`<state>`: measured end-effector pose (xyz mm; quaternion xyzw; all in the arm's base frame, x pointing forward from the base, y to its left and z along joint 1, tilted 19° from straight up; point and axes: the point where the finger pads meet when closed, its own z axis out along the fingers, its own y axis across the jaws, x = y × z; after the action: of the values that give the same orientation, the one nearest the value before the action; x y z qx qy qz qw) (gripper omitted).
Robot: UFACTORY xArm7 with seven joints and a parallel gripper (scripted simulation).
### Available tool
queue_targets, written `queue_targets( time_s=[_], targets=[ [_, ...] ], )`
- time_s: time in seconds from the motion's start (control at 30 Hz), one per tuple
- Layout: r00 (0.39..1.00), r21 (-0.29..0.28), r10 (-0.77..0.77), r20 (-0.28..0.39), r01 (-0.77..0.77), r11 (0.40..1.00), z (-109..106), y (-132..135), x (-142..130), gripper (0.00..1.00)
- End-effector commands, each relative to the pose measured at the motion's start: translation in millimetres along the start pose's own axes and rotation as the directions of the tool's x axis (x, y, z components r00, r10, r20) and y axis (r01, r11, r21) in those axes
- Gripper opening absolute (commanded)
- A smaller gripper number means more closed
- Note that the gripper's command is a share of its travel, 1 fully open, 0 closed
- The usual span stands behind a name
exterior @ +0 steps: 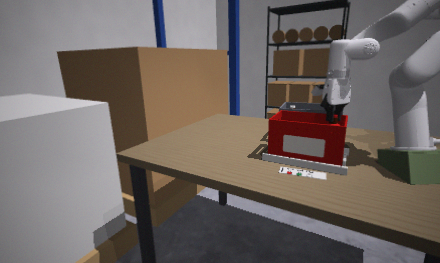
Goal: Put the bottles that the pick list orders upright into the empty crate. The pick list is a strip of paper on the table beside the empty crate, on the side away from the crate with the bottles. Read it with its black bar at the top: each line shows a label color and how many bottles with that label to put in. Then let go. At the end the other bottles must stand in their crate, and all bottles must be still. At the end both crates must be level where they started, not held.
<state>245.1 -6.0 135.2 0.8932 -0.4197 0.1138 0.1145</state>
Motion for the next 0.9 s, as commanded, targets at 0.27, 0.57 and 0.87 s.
queue_targets(
  time_s=[0.27, 0.57, 0.87],
  targets=[
    [1.0, 0.003, 0.0, -0.002, 0.0, 1.0, 5, -1, 1, 0.0],
    [1.0, 0.003, 0.0, -0.002, 0.0, 1.0, 9, -1, 1, 0.0],
    [1.0, 0.003, 0.0, -0.002, 0.0, 1.0, 12, -1, 1, 0.0]
  ],
)
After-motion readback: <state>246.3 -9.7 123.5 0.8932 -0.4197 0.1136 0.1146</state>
